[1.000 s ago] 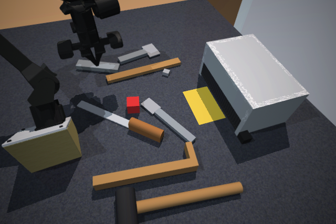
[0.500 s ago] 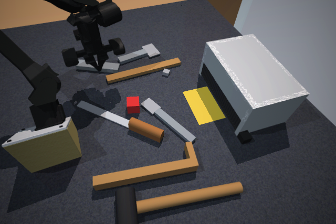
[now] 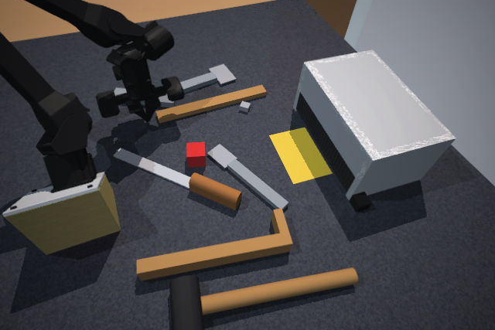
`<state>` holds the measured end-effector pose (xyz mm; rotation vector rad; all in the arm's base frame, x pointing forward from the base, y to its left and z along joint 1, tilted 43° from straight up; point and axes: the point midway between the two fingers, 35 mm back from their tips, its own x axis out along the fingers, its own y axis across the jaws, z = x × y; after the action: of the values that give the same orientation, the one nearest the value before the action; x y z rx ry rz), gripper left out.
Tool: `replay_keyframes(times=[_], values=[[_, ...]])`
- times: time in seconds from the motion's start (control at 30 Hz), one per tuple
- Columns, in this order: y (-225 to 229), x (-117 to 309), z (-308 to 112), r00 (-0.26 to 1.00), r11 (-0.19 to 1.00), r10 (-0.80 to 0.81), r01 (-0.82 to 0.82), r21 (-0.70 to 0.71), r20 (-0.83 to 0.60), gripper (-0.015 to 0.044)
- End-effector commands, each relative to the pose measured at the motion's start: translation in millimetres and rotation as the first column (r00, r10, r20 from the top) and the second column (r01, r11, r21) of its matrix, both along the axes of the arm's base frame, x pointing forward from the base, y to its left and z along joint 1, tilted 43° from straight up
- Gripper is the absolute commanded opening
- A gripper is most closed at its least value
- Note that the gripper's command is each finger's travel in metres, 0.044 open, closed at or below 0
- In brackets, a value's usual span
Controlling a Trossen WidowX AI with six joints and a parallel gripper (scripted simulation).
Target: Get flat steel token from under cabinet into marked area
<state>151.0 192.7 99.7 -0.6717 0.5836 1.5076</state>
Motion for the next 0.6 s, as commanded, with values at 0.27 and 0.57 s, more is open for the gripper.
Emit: replay_keyframes(times=[0.27, 0.57], values=[[1, 22, -2, 1.000, 1.000, -0.004, 0.004, -0.008, -0.004, 0.0000], [1, 53, -2, 1.000, 1.000, -0.004, 0.004, -0.008, -0.002, 0.0000]])
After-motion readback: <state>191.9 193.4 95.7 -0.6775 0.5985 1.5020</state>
